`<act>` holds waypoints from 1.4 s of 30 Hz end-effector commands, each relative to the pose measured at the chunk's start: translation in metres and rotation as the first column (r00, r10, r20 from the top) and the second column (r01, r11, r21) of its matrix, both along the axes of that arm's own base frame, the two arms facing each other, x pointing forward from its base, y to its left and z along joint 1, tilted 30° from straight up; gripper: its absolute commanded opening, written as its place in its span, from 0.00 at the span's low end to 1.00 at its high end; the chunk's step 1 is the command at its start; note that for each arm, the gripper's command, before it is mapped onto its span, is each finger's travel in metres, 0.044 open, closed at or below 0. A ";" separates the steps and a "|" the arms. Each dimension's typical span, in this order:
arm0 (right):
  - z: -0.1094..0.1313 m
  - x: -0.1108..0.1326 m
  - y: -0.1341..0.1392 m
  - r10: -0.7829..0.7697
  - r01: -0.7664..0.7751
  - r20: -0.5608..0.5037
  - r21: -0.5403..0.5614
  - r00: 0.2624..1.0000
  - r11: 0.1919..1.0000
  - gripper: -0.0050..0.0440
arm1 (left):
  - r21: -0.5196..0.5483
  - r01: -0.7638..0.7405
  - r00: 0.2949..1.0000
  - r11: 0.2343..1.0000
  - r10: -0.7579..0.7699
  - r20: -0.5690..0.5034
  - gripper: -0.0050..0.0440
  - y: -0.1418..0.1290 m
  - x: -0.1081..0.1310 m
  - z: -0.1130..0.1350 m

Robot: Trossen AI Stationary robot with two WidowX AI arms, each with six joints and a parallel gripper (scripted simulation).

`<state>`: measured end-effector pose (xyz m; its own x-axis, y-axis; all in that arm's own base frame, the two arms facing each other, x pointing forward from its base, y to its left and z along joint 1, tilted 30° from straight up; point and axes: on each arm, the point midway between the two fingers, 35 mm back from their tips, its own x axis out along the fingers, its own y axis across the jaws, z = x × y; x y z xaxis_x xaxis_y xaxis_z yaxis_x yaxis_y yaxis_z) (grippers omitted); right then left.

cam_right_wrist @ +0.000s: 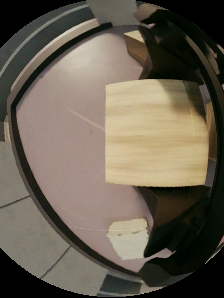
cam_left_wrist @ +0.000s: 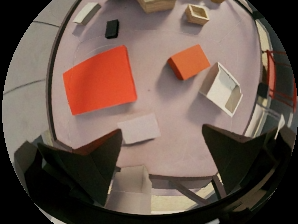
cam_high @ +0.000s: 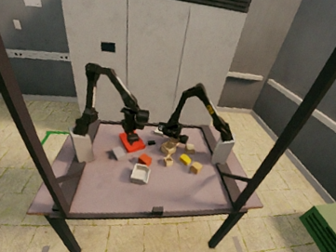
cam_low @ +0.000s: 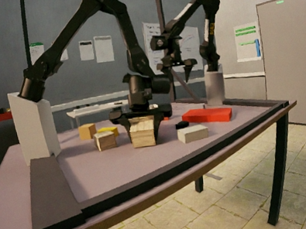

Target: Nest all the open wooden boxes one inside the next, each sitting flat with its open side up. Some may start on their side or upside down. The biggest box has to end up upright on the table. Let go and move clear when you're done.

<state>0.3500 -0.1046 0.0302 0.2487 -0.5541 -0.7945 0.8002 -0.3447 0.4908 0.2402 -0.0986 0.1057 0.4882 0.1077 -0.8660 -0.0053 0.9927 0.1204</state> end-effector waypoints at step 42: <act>0.007 -0.014 -0.036 0.277 -0.446 0.374 0.513 0.885 0.733 0.00 | -0.007 0.006 1.000 1.000 -0.005 0.011 0.92 -0.002 0.001 0.004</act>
<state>0.3345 -0.1357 0.0343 0.5555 0.1025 -0.8252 0.7982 -0.3437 0.4947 0.2402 -0.0986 0.1057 0.4882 0.1077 -0.8660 -0.0053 0.9927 0.1204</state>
